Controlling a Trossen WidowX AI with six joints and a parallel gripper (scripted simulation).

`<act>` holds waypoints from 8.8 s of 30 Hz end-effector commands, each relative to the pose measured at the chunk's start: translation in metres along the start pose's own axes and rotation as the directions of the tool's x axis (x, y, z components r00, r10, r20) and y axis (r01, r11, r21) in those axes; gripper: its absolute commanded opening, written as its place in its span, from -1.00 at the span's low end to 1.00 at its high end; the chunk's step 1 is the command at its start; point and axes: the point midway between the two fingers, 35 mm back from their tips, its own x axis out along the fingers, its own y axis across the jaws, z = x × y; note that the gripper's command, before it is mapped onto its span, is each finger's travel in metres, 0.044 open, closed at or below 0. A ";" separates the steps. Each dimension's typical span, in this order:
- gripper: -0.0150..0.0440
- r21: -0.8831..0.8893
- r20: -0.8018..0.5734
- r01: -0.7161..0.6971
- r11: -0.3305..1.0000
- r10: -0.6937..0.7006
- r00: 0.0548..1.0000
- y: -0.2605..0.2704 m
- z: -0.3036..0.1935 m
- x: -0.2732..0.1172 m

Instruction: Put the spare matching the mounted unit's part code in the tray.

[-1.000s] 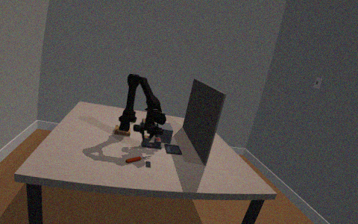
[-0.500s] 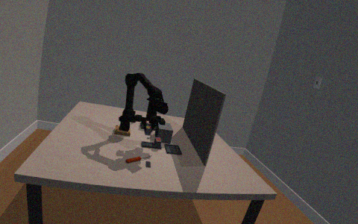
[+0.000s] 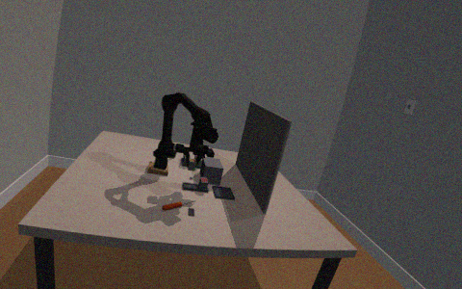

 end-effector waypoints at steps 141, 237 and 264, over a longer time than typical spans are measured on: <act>-0.49 -0.006 0.012 -0.023 1.000 0.023 1.000 0.191 0.029 -0.007; -0.49 -0.006 0.012 -0.023 1.000 0.023 1.000 0.189 0.028 0.060; -0.49 -0.006 0.012 -0.023 1.000 0.023 1.000 0.186 0.026 0.078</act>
